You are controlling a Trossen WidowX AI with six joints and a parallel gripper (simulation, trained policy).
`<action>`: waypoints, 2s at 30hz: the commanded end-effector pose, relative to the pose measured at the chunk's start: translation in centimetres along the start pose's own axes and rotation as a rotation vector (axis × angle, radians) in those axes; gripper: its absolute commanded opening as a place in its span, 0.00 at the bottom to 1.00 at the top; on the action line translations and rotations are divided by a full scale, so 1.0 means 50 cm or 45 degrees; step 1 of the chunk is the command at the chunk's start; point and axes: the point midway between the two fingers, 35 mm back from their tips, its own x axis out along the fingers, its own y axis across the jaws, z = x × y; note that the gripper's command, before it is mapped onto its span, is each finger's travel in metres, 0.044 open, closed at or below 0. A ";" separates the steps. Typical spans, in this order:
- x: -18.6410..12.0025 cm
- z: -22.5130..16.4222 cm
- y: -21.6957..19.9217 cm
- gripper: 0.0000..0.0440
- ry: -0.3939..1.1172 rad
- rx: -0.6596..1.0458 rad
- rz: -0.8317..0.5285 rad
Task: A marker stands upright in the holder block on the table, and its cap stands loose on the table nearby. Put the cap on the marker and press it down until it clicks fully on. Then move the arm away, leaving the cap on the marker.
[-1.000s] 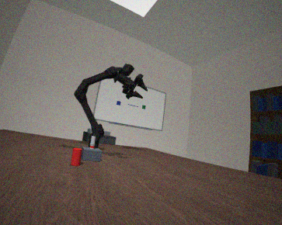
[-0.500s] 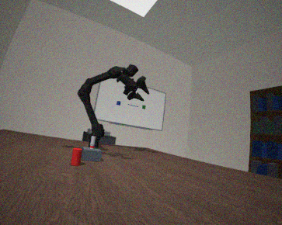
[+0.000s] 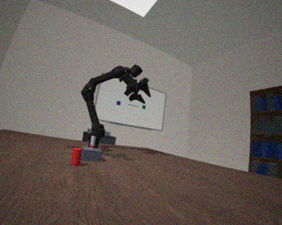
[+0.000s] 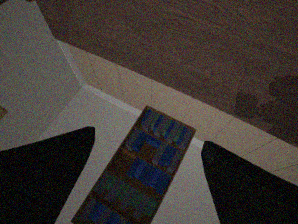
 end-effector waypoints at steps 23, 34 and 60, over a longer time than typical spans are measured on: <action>0.056 0.069 0.063 0.76 -0.213 0.111 -0.059; 0.075 0.116 0.097 0.76 -0.312 0.160 -0.084; 0.098 0.240 0.175 0.76 -0.486 0.273 -0.161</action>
